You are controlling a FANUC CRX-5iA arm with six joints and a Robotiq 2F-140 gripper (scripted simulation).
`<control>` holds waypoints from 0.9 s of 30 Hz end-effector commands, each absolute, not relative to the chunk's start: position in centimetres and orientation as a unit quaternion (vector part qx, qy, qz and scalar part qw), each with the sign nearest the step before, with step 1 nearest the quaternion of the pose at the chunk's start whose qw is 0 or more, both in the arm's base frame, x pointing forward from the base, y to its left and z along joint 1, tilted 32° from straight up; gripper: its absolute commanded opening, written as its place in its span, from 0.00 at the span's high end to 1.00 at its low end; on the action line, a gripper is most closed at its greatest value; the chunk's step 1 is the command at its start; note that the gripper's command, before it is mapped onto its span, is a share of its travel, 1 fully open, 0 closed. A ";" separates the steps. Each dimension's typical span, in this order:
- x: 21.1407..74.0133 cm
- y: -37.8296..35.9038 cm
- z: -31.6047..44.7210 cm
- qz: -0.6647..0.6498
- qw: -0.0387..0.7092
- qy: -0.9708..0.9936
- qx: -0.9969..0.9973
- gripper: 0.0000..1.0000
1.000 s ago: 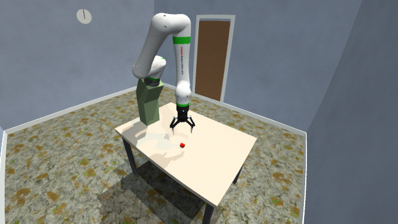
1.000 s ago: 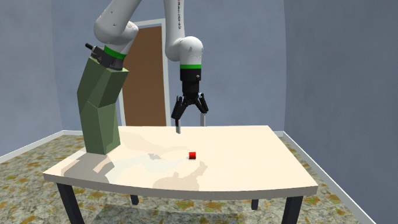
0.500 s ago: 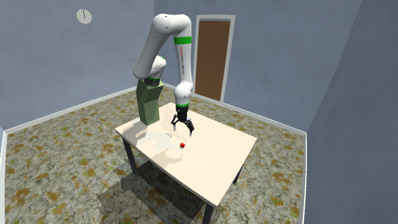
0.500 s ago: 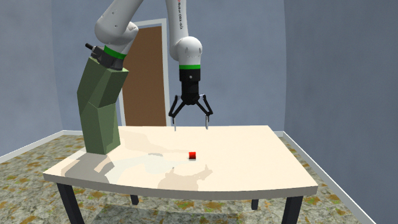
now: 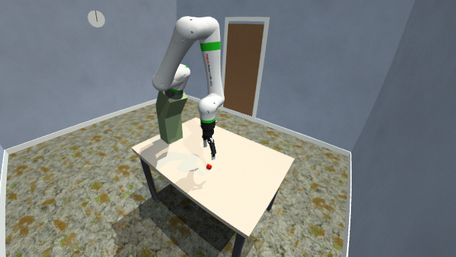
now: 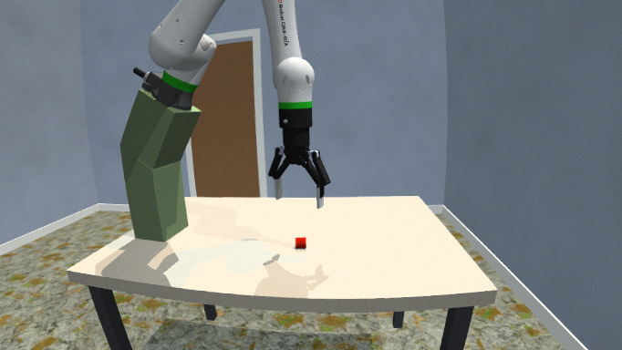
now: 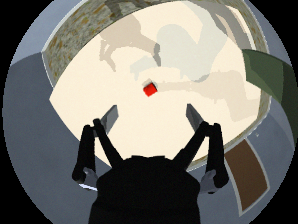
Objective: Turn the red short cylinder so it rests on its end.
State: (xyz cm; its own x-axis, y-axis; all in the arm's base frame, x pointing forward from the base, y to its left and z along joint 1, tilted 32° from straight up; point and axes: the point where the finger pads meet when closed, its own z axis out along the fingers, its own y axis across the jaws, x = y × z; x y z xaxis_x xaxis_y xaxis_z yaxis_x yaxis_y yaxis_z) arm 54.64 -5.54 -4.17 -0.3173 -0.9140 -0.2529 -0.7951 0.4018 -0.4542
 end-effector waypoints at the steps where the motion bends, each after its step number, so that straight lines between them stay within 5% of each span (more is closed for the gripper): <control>1: 54.7 -5.6 -4.2 -0.135 0.243 0.862 -0.425 0.00; 27: 55.0 -5.6 -4.7 -0.036 0.276 0.957 -0.077 0.00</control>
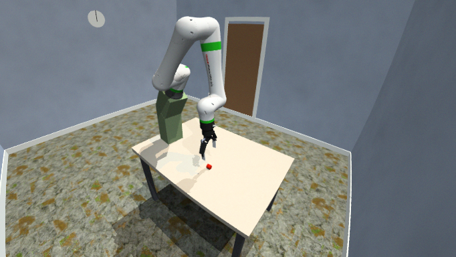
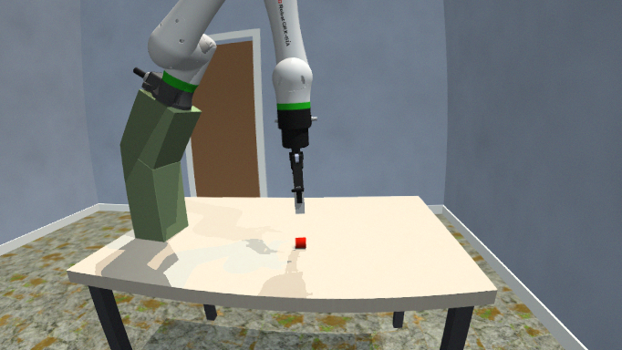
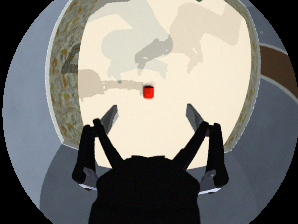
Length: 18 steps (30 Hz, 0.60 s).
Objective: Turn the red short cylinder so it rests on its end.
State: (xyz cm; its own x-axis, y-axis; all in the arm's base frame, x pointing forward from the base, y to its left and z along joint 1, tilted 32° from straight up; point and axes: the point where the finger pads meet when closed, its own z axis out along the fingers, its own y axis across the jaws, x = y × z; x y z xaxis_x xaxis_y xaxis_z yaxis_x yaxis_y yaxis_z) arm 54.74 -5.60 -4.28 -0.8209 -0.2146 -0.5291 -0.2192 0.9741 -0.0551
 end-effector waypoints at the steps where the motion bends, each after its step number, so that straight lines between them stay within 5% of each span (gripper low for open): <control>1: 55.3 -5.6 -5.2 -0.036 0.276 0.957 -0.077 0.00; 18: 58.0 -5.7 -9.5 -0.036 0.276 0.957 -0.077 0.00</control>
